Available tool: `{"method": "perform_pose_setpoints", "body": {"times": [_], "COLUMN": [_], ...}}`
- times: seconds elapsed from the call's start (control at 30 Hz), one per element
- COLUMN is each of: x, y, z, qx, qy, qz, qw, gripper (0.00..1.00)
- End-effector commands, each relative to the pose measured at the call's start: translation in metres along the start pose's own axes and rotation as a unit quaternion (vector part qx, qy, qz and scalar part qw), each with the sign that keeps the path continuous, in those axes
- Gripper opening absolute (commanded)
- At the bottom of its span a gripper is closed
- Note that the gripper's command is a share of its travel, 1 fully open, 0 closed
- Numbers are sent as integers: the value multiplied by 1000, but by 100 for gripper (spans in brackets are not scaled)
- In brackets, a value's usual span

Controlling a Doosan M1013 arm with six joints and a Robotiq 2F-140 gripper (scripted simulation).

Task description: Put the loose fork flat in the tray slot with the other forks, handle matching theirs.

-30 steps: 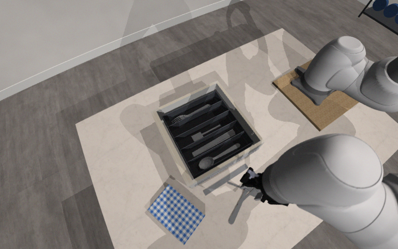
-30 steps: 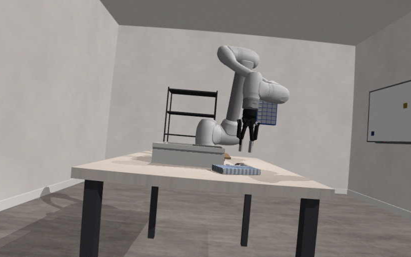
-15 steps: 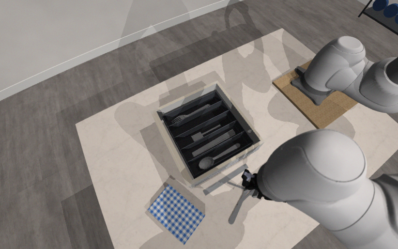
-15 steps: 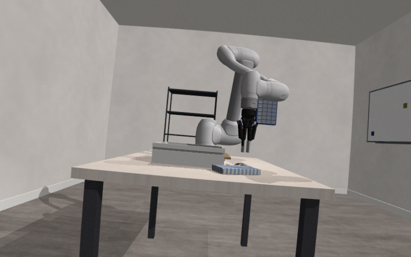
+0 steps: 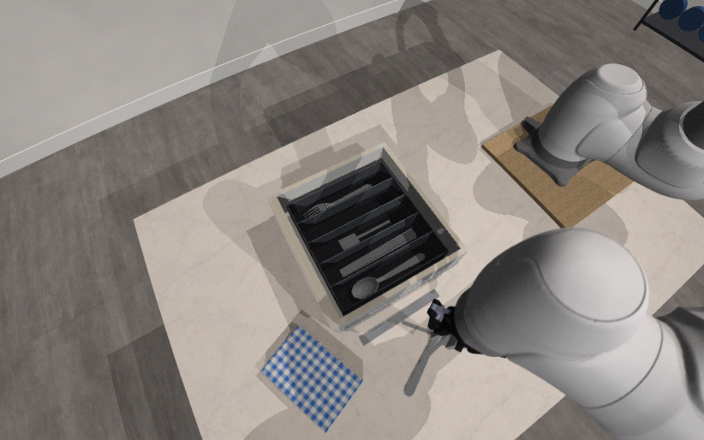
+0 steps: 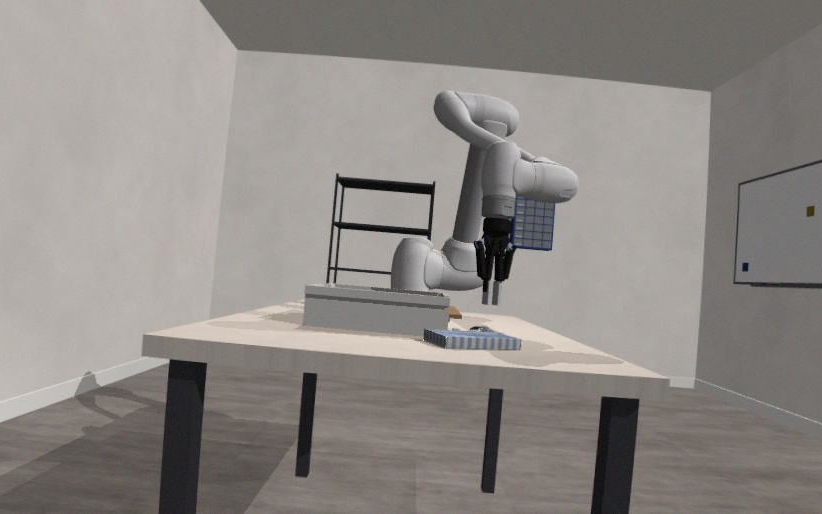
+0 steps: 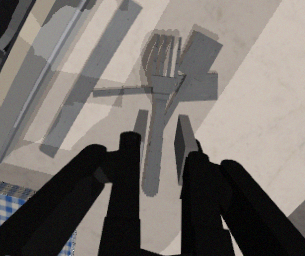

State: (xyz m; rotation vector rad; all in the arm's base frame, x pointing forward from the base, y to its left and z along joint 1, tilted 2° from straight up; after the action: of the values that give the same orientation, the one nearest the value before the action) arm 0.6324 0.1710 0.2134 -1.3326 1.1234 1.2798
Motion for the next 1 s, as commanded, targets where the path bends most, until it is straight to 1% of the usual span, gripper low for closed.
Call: {"method": "perform_pose_setpoints", "body": {"times": [0.0, 0.5, 0.97], "x": [0, 8, 31], "y": [0, 0, 0], "z": [0, 0, 0], "qx": [0, -7, -7], "qy": [0, 0, 0], "qz": [0, 0, 0], "qw": [1000, 1000, 1000], "gripper": [17, 17, 17]}}
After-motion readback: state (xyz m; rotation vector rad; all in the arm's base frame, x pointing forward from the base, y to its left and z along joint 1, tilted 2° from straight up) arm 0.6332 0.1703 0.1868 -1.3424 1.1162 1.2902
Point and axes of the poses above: the point where the finger pads meet when closed, its own x axis out along the fingers, its own z axis across the jaws, y = z × x, the point moved 10 cm from there along -x, back along the fingers, and after that the axes turned 14 degrees about x, right-handed, at the moved point
